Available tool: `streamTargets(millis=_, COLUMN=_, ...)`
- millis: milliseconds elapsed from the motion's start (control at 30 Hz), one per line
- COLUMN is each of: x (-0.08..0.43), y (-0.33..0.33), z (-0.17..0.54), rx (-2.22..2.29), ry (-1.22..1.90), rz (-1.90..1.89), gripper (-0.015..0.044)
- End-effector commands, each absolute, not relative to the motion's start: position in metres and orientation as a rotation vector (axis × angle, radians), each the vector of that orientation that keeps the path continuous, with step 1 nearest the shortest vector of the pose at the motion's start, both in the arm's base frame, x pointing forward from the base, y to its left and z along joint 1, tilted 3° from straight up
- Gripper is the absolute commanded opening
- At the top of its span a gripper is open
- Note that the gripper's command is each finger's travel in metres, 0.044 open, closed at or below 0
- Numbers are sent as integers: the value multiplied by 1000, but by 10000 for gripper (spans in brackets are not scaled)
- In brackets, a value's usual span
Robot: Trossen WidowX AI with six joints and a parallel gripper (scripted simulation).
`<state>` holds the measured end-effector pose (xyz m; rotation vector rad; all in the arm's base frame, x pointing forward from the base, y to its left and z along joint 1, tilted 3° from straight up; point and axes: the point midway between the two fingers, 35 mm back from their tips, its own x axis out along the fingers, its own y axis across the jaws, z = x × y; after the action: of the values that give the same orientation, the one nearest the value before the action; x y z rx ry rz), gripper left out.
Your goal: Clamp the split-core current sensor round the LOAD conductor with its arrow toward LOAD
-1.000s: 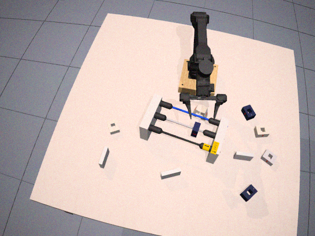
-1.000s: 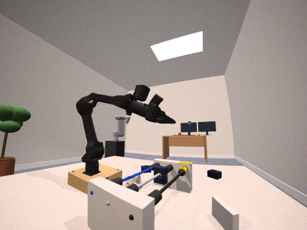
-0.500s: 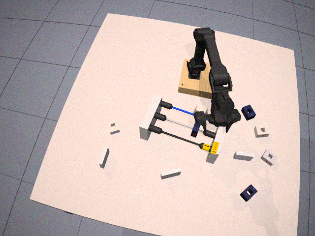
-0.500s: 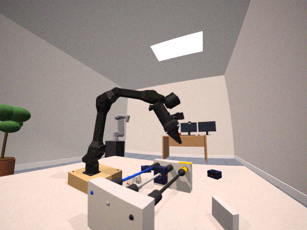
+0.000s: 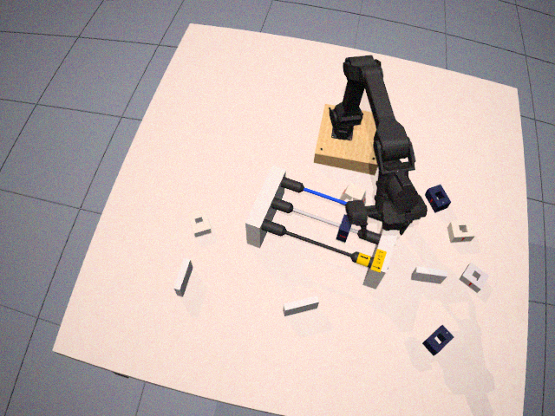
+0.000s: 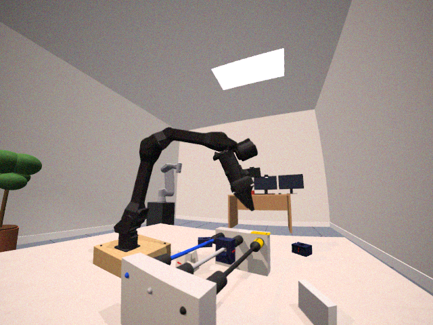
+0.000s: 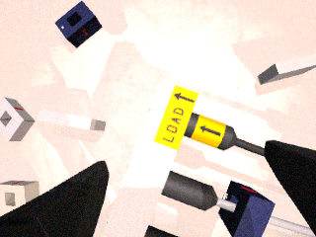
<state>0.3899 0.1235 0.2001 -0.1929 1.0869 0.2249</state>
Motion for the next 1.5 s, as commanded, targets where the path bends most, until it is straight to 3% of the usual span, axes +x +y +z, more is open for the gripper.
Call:
streamTargets(millis=0, x=390, y=123, z=197, rx=-201, ry=1097, rz=223, gripper=440)
streamTargets(millis=200, x=382, y=120, z=192, rx=-178, ry=1120, rz=205, gripper=440)
streamTargets(millis=633, x=218, y=57, z=107, rx=205, ry=1489, rz=-244, gripper=440)
streamTargets(millis=1467, x=219, y=56, z=76, rx=209, ry=1493, rz=-251, gripper=440)
